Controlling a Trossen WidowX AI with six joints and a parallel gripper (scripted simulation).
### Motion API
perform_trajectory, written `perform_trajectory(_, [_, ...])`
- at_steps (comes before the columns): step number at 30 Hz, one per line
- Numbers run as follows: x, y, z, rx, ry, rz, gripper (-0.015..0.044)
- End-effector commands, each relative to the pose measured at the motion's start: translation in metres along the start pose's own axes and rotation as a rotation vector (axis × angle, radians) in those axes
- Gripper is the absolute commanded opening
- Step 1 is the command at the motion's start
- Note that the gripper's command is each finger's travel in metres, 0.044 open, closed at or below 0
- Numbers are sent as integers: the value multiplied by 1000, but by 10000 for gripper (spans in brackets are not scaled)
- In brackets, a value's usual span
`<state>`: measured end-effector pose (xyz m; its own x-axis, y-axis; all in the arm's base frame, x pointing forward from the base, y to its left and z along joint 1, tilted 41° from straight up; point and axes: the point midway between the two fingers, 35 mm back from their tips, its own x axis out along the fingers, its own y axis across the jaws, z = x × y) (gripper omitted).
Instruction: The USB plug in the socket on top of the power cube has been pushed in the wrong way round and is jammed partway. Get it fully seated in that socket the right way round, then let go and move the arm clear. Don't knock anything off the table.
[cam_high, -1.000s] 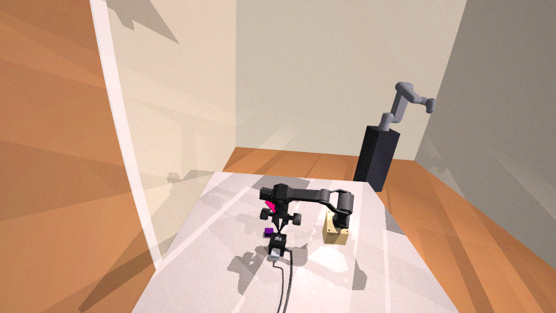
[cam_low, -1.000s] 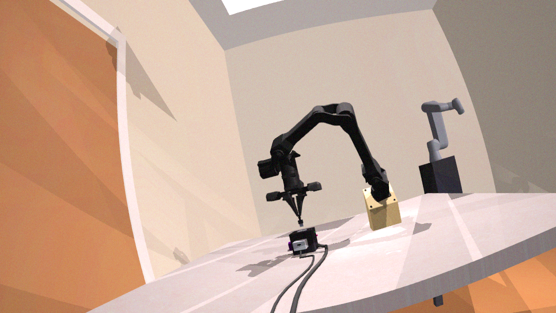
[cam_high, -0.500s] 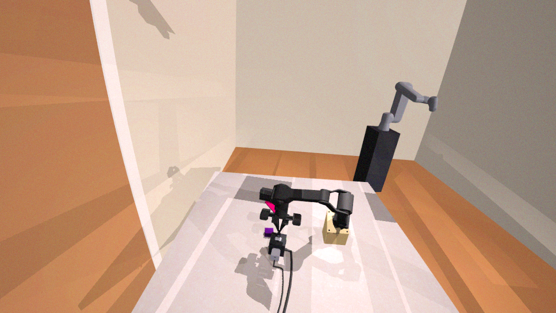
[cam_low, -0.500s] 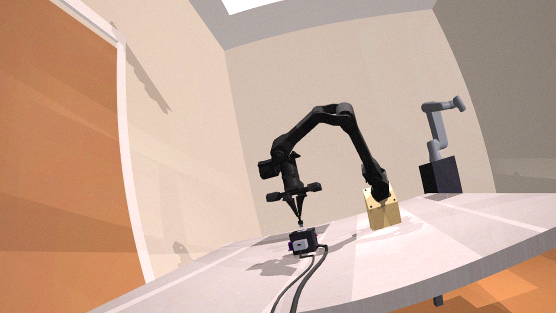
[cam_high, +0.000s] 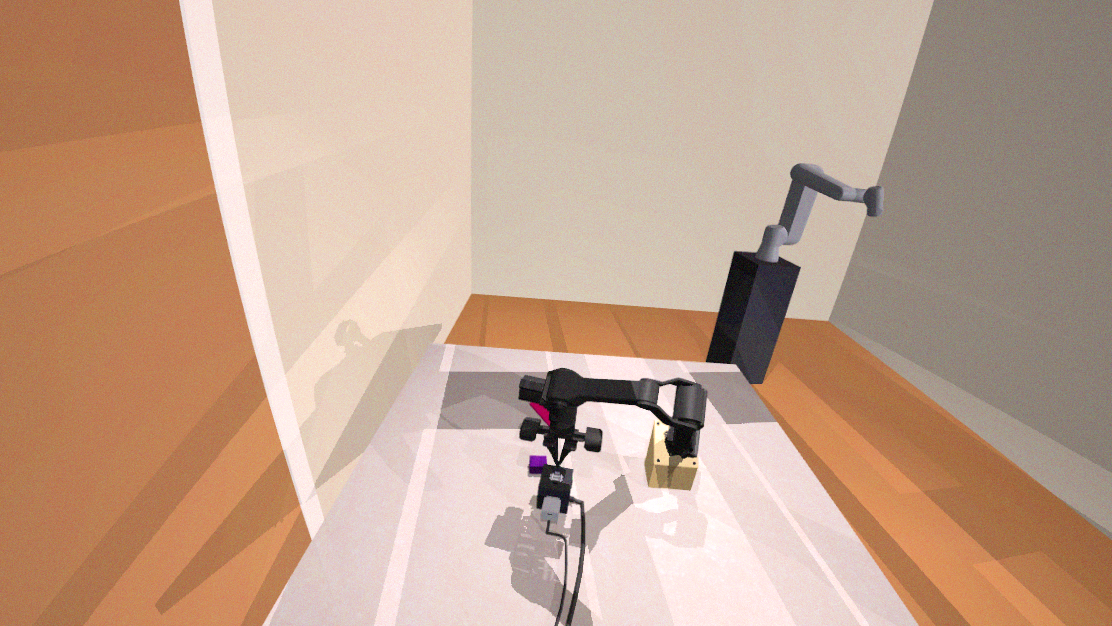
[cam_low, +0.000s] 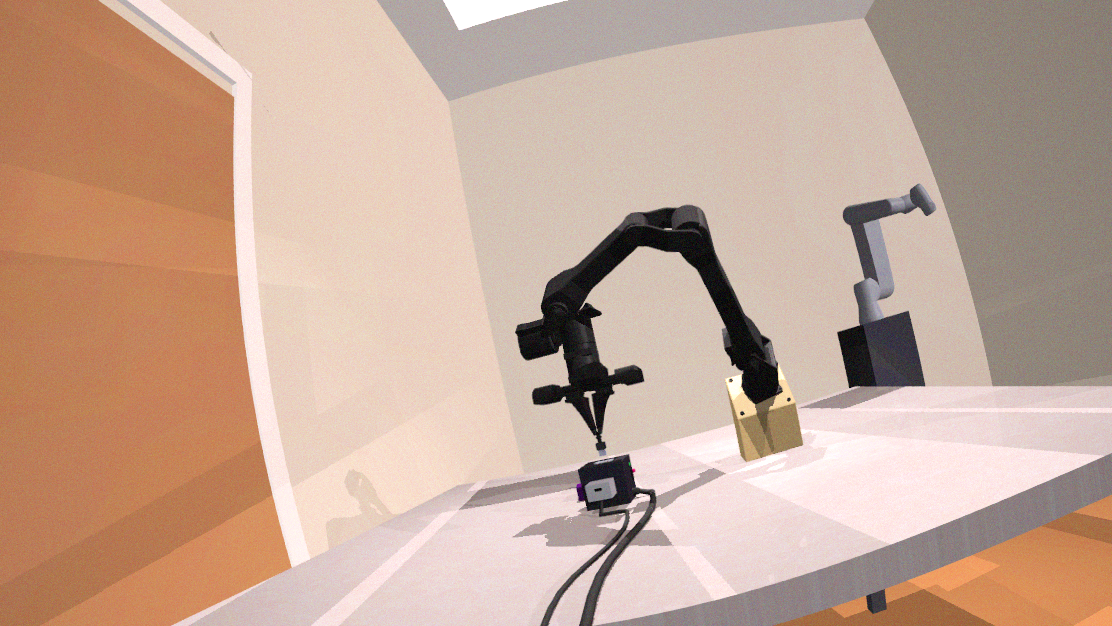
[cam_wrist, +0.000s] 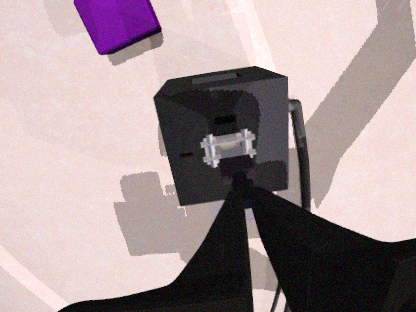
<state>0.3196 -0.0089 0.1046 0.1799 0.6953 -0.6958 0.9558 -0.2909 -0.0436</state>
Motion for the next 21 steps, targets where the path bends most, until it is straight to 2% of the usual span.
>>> perform_trajectory(1, [1,0,0,5,7,-1,0])
perform_trajectory(21, [4,1,-1,6,22,-1,0])
